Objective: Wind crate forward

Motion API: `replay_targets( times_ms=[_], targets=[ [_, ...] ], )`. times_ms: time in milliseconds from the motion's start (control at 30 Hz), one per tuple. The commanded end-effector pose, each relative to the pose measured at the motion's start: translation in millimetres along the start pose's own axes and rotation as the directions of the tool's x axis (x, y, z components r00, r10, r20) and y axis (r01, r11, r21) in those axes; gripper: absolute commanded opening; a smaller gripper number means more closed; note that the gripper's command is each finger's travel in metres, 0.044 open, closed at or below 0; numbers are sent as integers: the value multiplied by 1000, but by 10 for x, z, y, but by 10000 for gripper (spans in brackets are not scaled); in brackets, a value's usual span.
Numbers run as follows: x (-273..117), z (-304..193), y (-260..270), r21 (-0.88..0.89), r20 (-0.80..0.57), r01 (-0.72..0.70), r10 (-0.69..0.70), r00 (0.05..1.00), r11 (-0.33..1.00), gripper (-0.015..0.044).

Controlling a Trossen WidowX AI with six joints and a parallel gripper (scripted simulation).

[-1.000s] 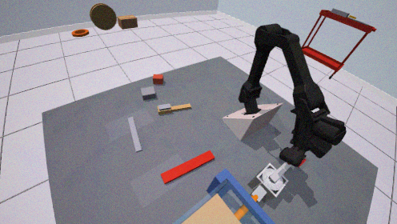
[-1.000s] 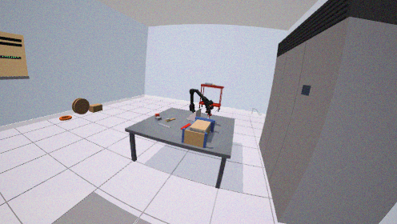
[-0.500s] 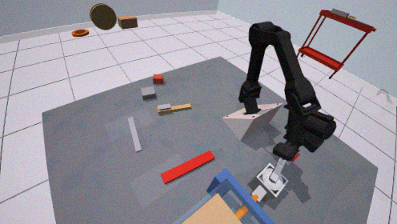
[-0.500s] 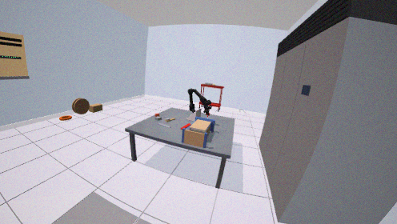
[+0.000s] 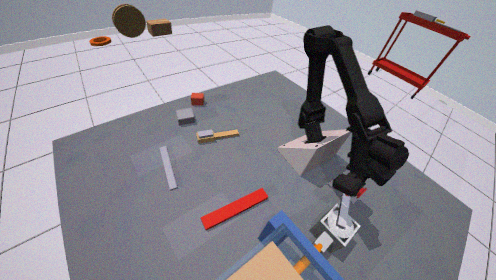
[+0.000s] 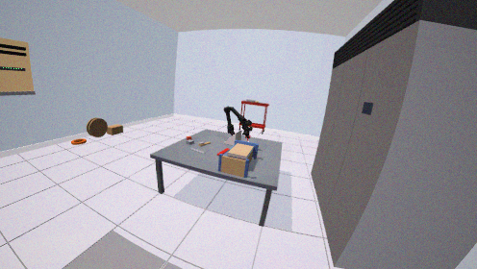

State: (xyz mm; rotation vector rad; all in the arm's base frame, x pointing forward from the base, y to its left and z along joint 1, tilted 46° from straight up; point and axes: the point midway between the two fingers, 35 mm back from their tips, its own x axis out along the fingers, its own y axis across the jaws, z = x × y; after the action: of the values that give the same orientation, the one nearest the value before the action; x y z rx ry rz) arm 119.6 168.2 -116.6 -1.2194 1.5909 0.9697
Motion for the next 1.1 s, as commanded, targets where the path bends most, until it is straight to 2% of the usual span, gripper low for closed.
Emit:
replay_targets(
  times_ms=[0,1067],
  targets=[
    [-13,-118,-57,1,-25,15,-15,1000,1000,0],
    [-129,-353,-309,1,-28,17,-17,999,1000,0]
  ],
)
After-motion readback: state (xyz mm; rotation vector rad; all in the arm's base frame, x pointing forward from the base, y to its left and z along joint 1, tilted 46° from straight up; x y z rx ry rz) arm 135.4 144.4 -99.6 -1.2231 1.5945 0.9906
